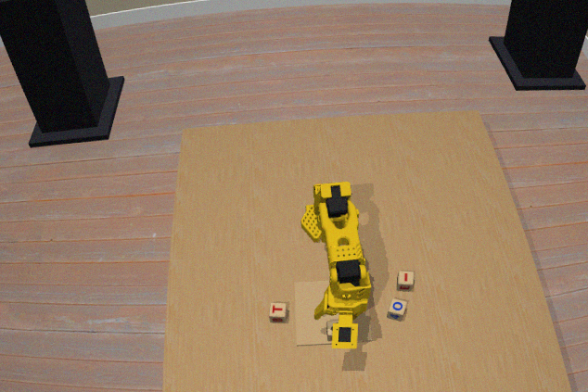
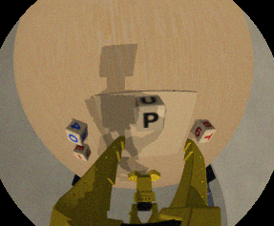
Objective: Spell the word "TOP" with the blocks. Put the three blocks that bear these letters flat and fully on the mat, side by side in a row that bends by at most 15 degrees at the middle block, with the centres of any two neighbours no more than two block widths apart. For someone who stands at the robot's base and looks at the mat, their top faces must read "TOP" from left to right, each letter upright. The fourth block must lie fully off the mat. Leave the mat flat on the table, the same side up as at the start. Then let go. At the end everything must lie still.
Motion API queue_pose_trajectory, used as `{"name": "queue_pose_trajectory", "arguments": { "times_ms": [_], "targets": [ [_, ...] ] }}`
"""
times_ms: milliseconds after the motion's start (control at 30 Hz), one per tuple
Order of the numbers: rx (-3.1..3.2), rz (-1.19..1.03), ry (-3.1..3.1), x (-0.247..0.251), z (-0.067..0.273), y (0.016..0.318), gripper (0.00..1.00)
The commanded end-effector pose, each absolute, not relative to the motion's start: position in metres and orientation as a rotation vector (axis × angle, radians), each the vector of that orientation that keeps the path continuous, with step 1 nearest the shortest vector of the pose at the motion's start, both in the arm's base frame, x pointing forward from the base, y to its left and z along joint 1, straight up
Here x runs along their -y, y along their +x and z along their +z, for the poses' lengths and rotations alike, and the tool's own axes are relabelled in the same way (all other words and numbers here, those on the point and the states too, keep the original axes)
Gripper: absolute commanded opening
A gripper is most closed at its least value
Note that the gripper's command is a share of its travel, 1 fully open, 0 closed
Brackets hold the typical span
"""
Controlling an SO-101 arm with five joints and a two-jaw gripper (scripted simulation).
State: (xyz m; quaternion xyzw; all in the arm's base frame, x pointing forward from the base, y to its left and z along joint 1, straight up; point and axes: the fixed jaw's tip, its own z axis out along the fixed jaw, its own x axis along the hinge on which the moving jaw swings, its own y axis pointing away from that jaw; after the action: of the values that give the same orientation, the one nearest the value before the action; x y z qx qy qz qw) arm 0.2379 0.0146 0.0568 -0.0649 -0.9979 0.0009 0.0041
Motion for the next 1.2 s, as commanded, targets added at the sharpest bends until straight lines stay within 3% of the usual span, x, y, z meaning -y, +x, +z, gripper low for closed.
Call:
{"name": "queue_pose_trajectory", "arguments": {
  "times_ms": [0, 1167],
  "targets": [
    [3.236, -0.015, -0.191, -0.016, 0.08, 0.247, 0.35],
    [3.236, -0.015, -0.191, -0.016, 0.059, 0.25, 0.35]
  ]
}}
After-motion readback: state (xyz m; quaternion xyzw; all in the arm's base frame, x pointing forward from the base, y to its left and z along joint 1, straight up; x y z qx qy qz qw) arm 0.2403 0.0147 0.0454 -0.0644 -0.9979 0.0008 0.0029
